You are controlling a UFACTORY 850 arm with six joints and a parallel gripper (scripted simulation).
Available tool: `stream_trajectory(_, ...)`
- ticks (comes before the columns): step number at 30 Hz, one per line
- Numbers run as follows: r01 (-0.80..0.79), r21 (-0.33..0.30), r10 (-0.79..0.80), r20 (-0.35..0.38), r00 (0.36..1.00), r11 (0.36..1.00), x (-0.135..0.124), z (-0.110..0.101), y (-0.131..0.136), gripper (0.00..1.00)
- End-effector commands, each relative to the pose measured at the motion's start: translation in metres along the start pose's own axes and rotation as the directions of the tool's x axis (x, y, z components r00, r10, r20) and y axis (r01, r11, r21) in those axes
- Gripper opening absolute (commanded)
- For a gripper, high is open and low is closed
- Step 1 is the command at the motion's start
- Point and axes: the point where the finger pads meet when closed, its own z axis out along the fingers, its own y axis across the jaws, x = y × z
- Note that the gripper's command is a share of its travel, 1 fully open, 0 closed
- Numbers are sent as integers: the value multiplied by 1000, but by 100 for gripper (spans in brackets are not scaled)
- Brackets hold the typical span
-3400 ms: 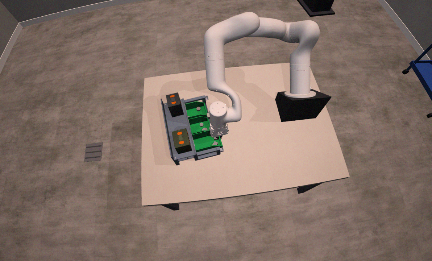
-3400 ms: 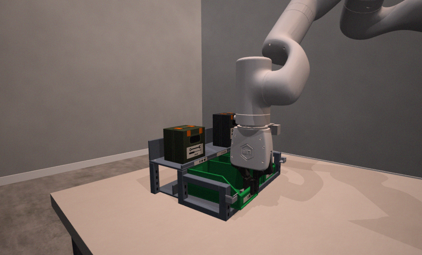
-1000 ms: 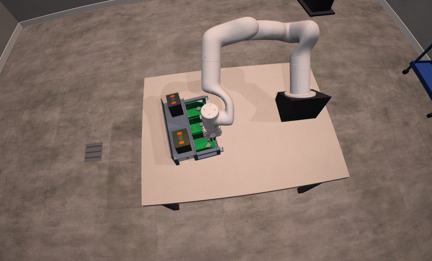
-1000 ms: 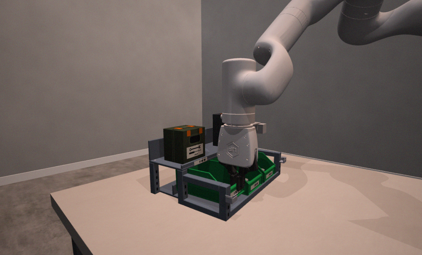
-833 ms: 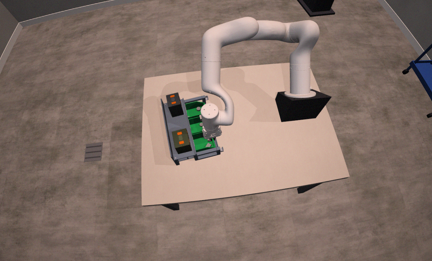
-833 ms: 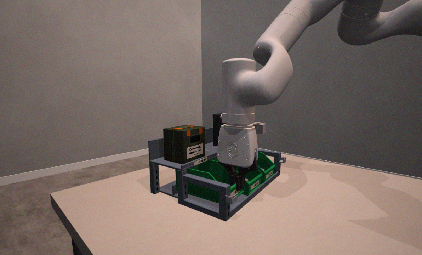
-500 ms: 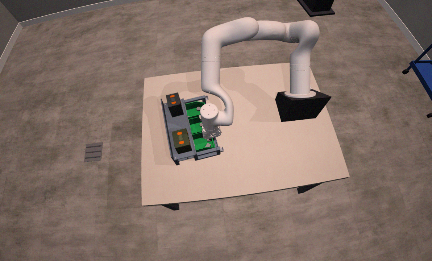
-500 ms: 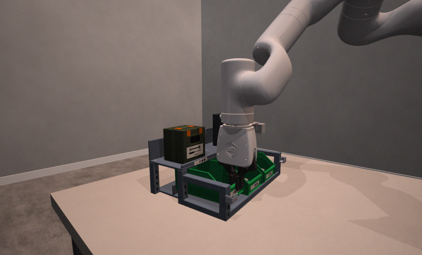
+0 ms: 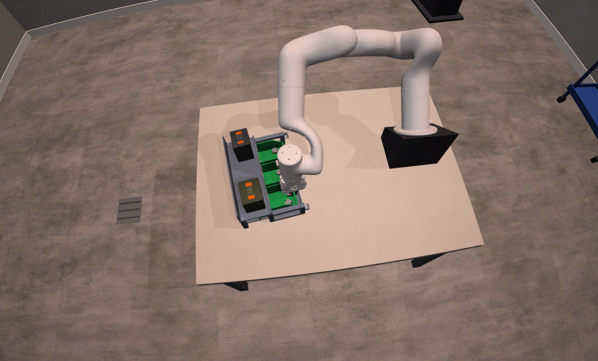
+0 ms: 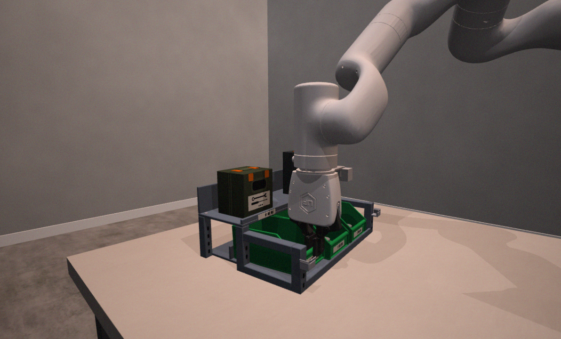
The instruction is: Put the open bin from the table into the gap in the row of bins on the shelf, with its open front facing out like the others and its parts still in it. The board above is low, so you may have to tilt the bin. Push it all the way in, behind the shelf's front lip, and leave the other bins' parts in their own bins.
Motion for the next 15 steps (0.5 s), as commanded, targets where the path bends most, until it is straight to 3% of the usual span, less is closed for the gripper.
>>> stream_trajectory(1, -1, 2, 1, 0, 1000, 1000, 0, -1, -1, 0)
stream_trajectory(15, -1, 2, 1, 0, 1000, 1000, 0, 6, -1, 0)
